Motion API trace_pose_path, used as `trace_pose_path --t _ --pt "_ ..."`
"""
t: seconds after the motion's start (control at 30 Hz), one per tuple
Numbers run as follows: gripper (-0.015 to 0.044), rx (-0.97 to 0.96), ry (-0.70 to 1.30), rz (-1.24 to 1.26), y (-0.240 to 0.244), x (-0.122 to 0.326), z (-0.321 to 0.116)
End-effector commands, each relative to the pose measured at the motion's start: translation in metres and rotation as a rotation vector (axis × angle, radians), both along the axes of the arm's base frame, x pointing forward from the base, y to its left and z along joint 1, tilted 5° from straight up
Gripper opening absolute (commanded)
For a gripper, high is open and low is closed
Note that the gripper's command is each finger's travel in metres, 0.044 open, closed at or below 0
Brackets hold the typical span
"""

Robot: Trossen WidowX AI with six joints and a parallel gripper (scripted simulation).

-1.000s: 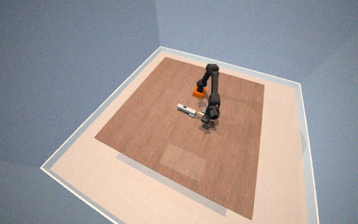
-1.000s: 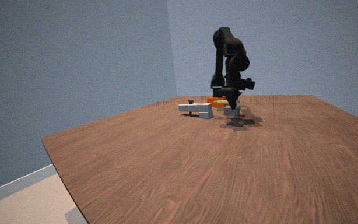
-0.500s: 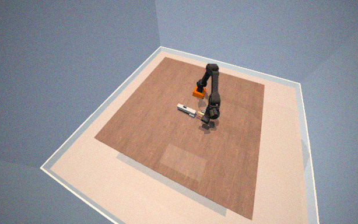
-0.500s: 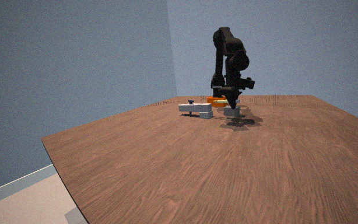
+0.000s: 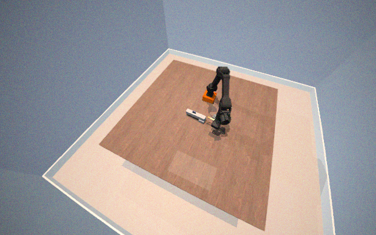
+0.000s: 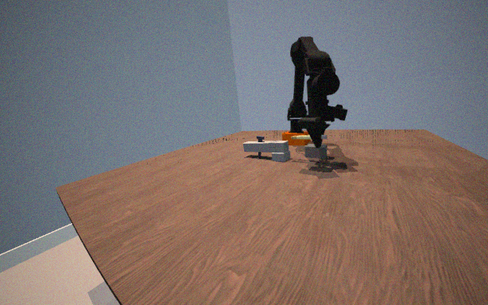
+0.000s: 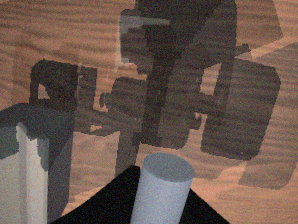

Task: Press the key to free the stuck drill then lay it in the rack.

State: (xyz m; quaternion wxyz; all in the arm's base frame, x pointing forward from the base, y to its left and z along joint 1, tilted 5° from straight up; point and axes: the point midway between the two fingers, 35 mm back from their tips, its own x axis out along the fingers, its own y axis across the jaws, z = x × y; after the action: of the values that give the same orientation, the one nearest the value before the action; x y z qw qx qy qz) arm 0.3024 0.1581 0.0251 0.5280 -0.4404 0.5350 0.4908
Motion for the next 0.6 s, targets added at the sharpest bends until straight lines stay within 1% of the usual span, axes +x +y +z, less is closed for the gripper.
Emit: trace_pose_path --t 0.0,0.57 --pt "0.0000 0.004 -0.005 0.005 0.0007 0.0013 0.0030" --pt "0.0000 0.004 -0.005 0.005 0.0007 0.0014 0.0055"
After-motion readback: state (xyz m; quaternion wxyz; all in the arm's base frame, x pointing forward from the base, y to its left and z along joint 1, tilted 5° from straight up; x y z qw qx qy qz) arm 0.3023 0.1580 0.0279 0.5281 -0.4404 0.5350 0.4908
